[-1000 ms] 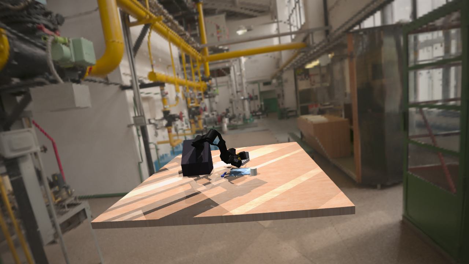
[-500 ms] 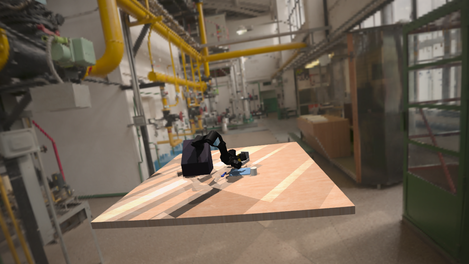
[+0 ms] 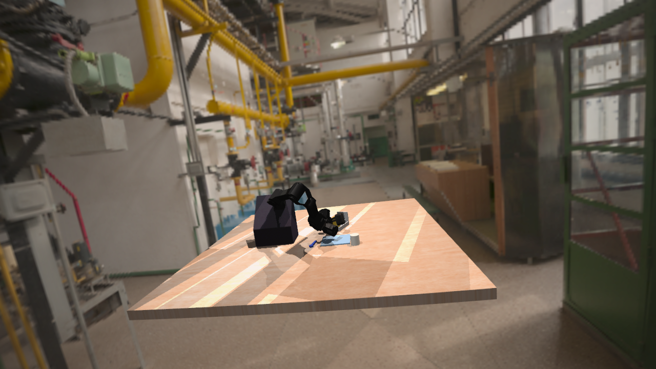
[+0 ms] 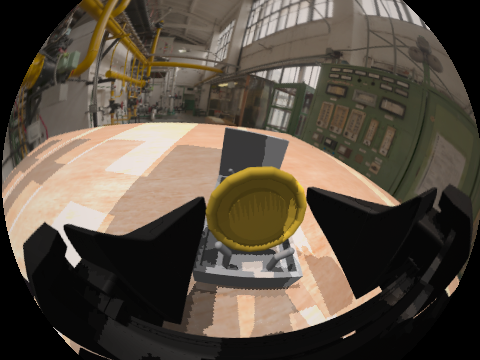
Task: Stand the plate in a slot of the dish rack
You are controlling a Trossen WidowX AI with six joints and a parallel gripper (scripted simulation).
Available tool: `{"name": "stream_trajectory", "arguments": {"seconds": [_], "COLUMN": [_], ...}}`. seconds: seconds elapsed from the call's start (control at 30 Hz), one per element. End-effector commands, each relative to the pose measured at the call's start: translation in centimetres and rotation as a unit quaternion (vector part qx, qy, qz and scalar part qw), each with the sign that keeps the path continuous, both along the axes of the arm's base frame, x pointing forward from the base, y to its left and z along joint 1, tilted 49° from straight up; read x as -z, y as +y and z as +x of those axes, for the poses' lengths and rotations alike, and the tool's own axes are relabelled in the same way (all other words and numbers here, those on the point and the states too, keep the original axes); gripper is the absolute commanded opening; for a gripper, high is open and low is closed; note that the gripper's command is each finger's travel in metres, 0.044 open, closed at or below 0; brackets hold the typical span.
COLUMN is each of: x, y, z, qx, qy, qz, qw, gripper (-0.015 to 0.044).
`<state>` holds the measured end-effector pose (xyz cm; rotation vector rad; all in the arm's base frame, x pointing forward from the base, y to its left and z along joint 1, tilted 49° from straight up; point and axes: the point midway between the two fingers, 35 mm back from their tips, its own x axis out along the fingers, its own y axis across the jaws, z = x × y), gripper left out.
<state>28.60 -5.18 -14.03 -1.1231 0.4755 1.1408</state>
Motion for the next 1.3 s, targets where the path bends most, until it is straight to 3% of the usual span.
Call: {"name": "stream_trajectory", "arguments": {"seconds": [0.0, 0.23, 0.5, 0.67, 1.27], "x": [0.0, -0.7, -6.9, -7.9, -7.1], "y": [0.0, 1.1, 7.8, 8.9, 9.4], "z": [0.0, 0.0, 0.4, 0.4, -1.6], "qx": [0.000, -0.002, 0.001, 0.003, 0.204], "qy": [0.000, 0.010, 0.003, 0.002, 0.205], "qz": [0.000, -0.004, 0.002, 0.006, -0.042], "qw": [1.000, 1.000, 1.000, 1.000, 0.956], "gripper": [0.0400, 0.0400, 0.0400, 0.0400, 0.0400]}}
